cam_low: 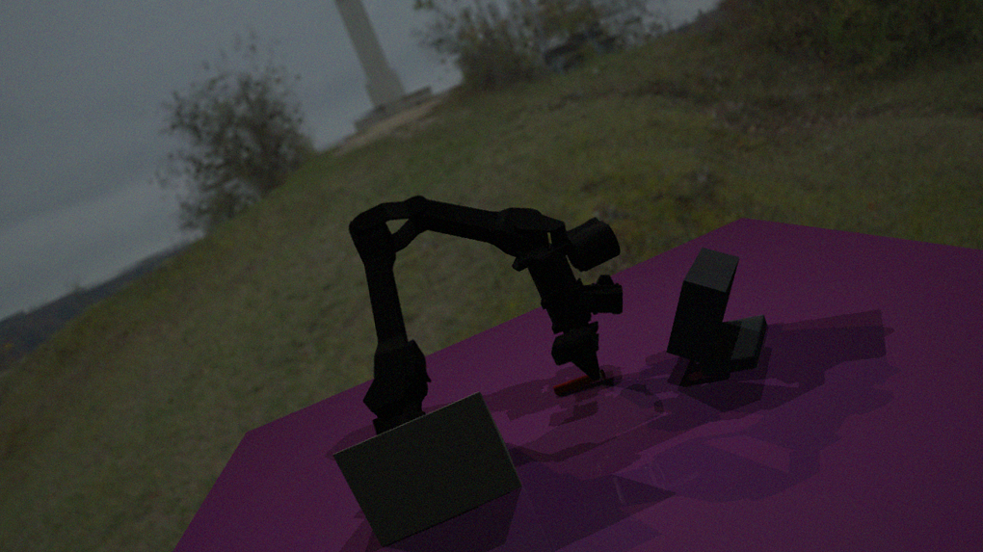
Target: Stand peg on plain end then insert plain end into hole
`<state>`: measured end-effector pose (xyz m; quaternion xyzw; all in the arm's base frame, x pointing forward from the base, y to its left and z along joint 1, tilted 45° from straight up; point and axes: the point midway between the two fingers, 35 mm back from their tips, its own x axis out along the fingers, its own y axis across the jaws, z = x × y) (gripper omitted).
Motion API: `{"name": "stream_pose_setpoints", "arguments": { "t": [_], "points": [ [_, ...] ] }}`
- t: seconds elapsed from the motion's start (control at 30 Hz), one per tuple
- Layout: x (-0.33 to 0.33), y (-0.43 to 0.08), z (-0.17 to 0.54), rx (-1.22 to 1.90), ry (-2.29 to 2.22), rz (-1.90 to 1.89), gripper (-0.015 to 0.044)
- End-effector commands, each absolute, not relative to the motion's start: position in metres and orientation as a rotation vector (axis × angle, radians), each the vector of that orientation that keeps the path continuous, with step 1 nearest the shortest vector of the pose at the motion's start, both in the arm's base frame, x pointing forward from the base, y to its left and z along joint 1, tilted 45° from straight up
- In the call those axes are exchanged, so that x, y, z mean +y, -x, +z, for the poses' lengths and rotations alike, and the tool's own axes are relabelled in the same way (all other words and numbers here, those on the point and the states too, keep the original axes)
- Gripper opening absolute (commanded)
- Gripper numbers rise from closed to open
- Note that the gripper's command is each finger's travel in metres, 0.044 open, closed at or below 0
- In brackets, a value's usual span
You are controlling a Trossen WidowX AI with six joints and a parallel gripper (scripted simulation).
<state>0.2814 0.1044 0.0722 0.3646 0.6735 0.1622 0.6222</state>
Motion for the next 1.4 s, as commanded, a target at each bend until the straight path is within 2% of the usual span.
{"name": "stream_pose_setpoints", "arguments": {
  "t": [0.0,1.37],
  "points": [
    [0.103,-0.279,0.073,1.521,-0.839,0.352,0.0049],
    [0.092,-0.261,0.092,1.185,-0.853,0.184,0.0049]
  ]
}}
